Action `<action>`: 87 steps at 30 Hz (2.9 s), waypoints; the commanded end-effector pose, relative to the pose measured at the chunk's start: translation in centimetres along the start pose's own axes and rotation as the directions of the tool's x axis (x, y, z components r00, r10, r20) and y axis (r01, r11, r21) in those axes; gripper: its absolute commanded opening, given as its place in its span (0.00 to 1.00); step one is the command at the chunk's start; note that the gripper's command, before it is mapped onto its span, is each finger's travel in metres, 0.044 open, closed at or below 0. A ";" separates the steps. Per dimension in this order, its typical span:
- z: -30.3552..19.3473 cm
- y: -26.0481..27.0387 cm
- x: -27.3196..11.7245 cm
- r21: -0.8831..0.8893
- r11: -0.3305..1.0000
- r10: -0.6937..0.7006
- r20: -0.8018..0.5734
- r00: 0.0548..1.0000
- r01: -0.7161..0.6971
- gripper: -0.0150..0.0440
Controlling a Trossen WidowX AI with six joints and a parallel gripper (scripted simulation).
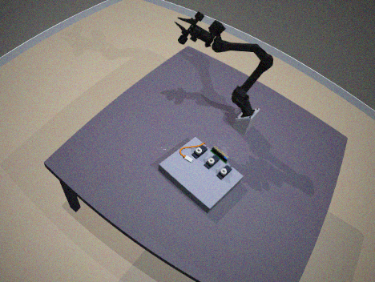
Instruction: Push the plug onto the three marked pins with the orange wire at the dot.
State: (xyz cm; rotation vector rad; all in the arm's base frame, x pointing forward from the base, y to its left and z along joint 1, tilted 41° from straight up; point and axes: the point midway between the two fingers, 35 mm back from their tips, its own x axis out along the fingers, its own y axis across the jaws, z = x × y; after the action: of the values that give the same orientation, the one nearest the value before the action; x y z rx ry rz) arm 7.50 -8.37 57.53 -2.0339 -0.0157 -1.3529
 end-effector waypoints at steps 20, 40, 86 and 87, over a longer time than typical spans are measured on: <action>2.9 7.7 0.3 0.633 0.753 0.156 0.097 0.983 -0.182 0.45; 9.4 12.8 -0.6 0.893 0.281 0.267 0.279 0.922 -0.352 0.45; 29.4 15.6 -12.0 0.551 -0.757 0.338 0.791 0.509 -0.352 0.45; 29.5 15.7 -12.0 0.553 -0.754 0.342 0.791 0.507 -0.354 0.45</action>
State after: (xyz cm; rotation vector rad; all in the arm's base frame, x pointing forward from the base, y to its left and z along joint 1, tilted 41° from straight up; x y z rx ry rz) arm 31.23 -0.95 33.84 -0.0441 -0.0926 -0.0246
